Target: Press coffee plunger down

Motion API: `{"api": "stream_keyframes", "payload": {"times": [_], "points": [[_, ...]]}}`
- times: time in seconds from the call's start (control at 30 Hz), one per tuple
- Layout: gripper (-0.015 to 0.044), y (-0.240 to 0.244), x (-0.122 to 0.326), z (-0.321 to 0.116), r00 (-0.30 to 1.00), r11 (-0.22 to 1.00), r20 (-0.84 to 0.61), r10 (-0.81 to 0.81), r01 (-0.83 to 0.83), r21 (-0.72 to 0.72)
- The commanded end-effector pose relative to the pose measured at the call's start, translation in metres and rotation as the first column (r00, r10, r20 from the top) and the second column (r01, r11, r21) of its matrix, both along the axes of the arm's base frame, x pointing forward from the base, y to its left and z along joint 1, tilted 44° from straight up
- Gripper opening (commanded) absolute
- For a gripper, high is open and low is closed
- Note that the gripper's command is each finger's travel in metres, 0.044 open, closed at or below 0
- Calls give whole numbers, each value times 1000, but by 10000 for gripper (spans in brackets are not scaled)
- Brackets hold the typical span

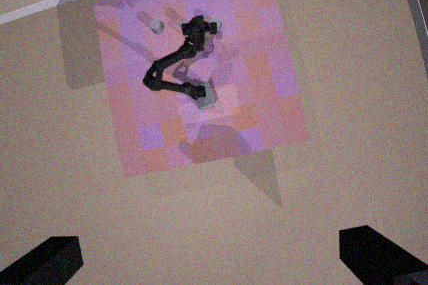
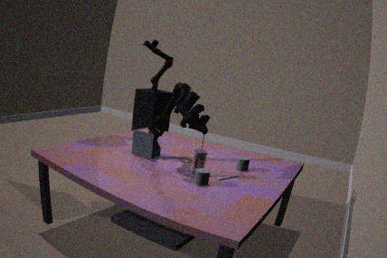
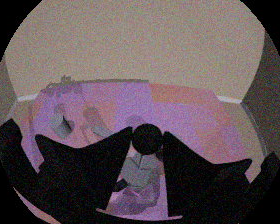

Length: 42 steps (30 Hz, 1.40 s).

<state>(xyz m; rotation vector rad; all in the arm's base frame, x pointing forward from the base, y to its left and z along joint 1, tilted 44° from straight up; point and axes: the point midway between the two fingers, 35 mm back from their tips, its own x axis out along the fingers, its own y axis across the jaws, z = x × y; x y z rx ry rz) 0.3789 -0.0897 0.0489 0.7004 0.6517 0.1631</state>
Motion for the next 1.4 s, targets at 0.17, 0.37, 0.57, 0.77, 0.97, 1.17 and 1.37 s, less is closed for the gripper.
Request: {"api": "stream_keyframes", "payload": {"times": [0.17,0.37,0.57,0.77,0.97,1.17,1.37], "points": [[115,20,-6,-26,999,1000,-46,17,-16,23],[115,27,-7,-34,999,1000,-46,17,-16,23],[115,33,-7,-41,999,1000,-45,17,-16,24],[115,40,-7,-48,999,1000,-45,16,-15,25],[115,47,-6,-54,999,1000,-44,16,-15,26],[115,53,-1,-60,999,1000,-42,15,-14,27],[115,53,3,-61,999,1000,-42,16,-15,27]]}}
